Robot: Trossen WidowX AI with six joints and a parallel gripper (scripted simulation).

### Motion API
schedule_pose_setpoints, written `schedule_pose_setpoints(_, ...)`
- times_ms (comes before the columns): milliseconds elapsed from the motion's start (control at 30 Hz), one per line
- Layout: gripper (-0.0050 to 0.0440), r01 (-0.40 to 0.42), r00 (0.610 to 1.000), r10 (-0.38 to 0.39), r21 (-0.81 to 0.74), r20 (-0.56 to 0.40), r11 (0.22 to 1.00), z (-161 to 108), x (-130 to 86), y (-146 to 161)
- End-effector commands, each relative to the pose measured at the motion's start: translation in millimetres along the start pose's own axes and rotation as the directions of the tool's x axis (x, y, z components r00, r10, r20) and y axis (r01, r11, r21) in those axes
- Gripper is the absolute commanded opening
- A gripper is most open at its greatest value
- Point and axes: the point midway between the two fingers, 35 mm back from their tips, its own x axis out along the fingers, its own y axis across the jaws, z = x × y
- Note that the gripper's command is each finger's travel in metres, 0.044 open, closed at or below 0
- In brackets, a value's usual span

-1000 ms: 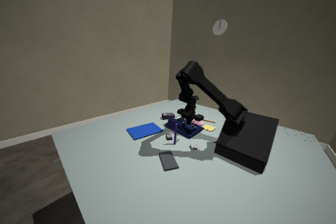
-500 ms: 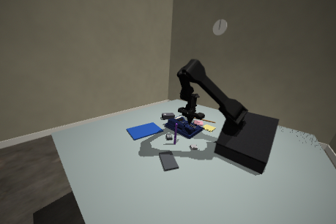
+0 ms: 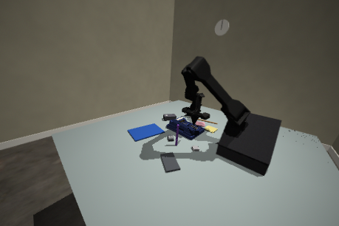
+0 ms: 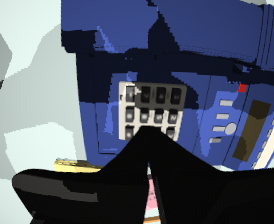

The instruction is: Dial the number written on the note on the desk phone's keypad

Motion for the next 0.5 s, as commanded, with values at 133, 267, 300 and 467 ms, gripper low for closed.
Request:
schedule_pose_setpoints(133,-0.005,0.003,1.0,-0.003,-0.005,-0.004,1.0,0.7,9.5,0.8)
schedule_pose_setpoints(267,-0.005,0.003,1.0,-0.003,-0.005,-0.004,1.0,0.7,14.5,0.7)
schedule_pose_setpoints(300,-0.005,0.003,1.0,-0.003,-0.005,-0.004,1.0,0.7,16.1,0.6)
schedule_pose_setpoints(467,-0.005,0.003,1.0,-0.003,-0.005,-0.004,1.0,0.6,20.7,0.7)
